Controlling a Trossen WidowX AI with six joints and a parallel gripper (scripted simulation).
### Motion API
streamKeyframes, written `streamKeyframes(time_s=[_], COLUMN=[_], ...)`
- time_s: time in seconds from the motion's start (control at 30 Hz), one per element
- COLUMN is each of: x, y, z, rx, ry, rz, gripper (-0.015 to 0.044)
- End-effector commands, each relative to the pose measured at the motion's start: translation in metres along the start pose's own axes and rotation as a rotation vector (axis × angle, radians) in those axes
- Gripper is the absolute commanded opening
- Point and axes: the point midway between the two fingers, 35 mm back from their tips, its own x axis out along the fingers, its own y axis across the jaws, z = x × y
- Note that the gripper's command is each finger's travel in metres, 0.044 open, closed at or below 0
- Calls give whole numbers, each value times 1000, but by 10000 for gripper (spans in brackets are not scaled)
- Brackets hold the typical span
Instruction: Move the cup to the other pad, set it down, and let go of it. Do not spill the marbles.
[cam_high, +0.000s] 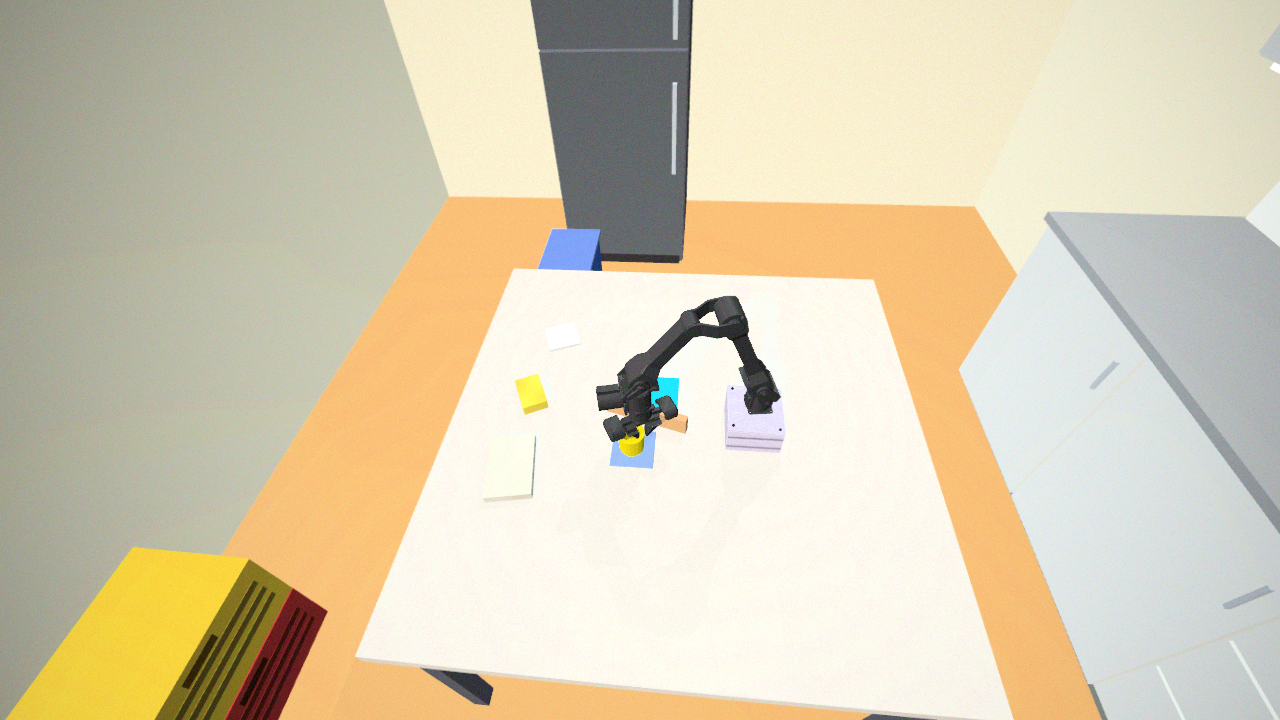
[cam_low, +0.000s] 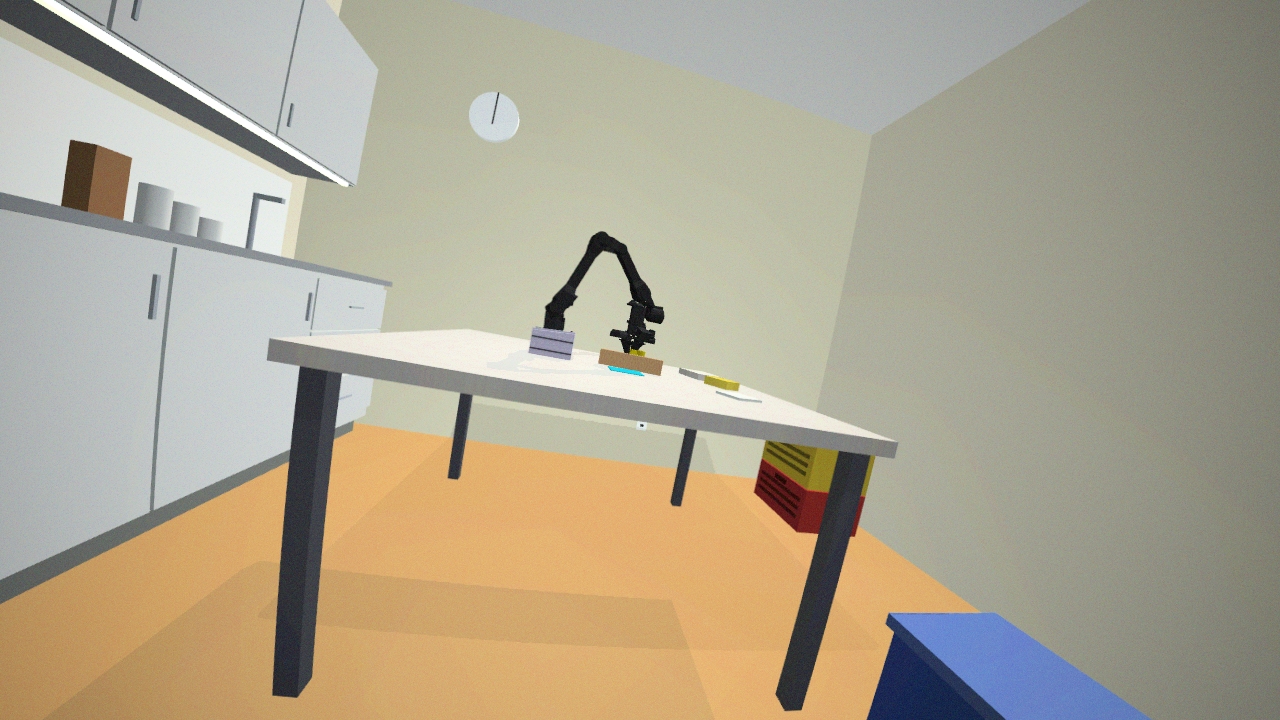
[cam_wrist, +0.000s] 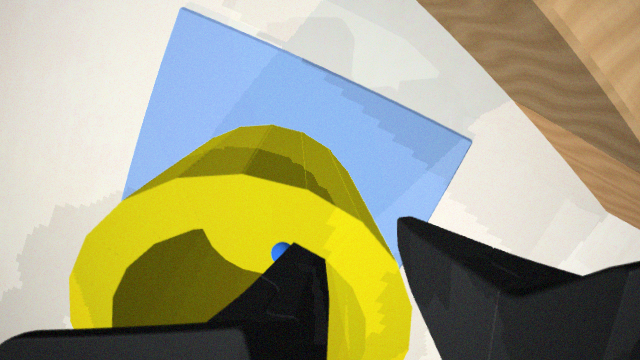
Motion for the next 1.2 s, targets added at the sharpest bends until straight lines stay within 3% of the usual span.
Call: streamKeyframes(time_s=[0.0, 0.37, 1.17], x=[0, 0, -83], y=[0, 0, 0], z=[0, 0, 0], rx=[0, 0, 3], ry=[0, 0, 2], rz=[1, 1, 2], gripper=[80, 0, 0])
